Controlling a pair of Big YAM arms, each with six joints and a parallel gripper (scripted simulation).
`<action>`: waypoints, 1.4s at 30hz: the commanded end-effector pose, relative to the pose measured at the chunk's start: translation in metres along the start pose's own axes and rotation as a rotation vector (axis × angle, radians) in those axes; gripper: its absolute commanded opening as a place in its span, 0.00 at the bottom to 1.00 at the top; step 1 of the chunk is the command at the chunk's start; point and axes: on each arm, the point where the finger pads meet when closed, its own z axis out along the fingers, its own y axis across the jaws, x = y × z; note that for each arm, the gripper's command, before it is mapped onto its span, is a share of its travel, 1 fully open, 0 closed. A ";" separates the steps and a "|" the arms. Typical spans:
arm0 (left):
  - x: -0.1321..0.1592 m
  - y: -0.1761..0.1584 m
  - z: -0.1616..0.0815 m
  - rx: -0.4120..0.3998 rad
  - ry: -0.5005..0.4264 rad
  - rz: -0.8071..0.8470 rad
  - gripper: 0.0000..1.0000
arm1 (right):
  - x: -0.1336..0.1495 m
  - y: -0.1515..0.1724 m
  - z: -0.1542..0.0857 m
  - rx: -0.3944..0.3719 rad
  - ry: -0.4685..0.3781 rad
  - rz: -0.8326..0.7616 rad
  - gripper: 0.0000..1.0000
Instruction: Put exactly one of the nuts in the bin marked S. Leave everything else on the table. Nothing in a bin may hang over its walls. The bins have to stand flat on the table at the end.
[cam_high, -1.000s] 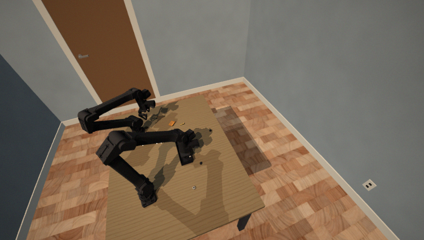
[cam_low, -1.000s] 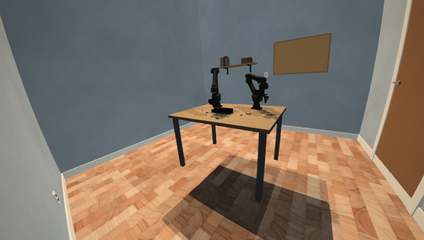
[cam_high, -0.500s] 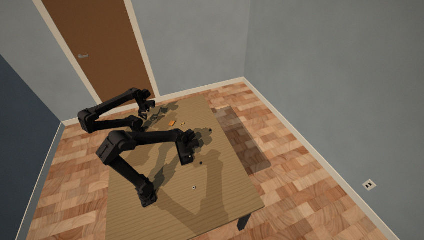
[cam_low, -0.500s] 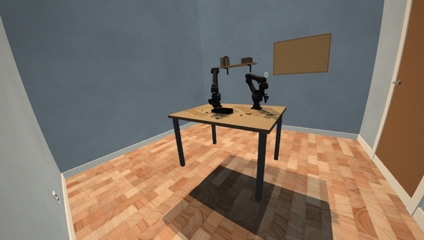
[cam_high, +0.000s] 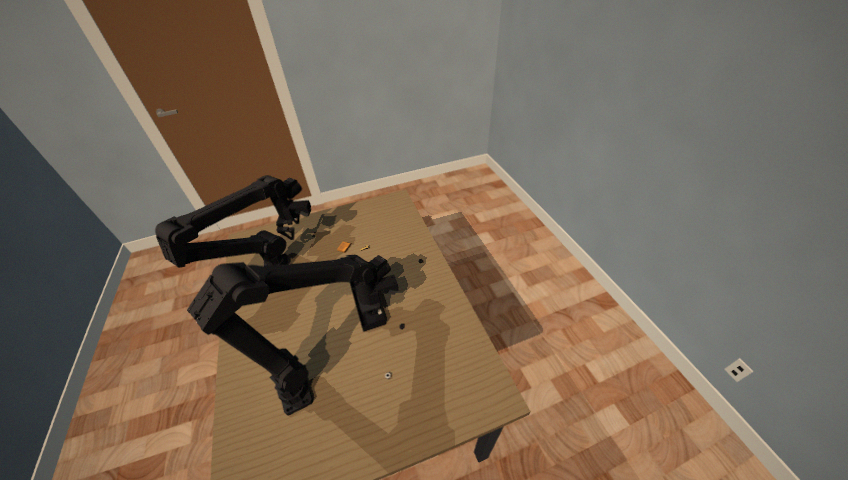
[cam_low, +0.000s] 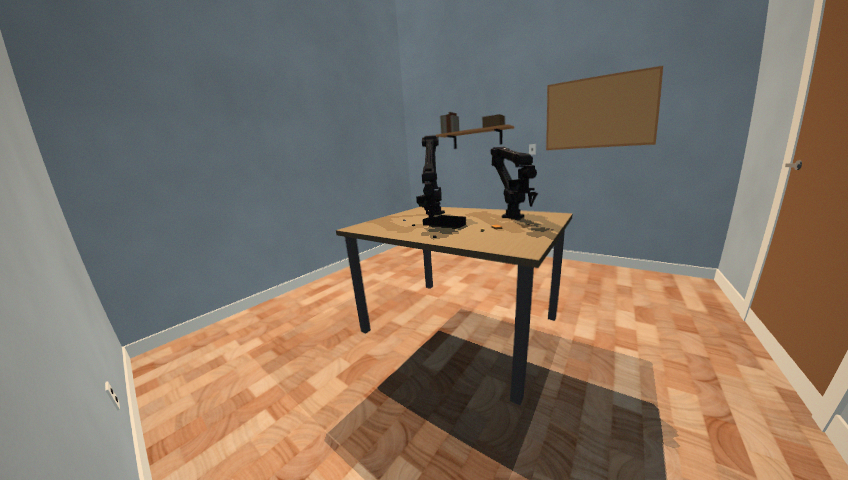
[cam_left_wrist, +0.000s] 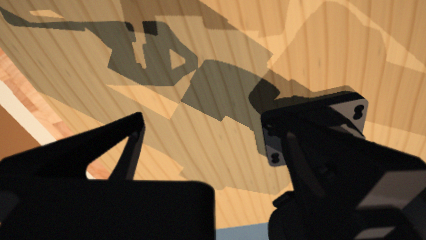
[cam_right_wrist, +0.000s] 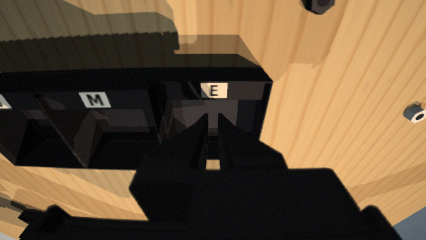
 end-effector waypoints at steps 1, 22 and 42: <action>0.001 0.003 -0.002 -0.005 -0.003 -0.013 1.00 | -0.017 0.014 -0.026 -0.028 -0.048 -0.003 0.09; 0.001 0.003 -0.002 -0.005 -0.003 -0.013 1.00 | -0.001 0.004 -0.049 0.006 0.009 -0.003 0.09; 0.001 0.003 -0.002 -0.005 -0.003 -0.013 1.00 | -0.004 0.091 -0.061 -0.018 -0.019 -0.001 0.09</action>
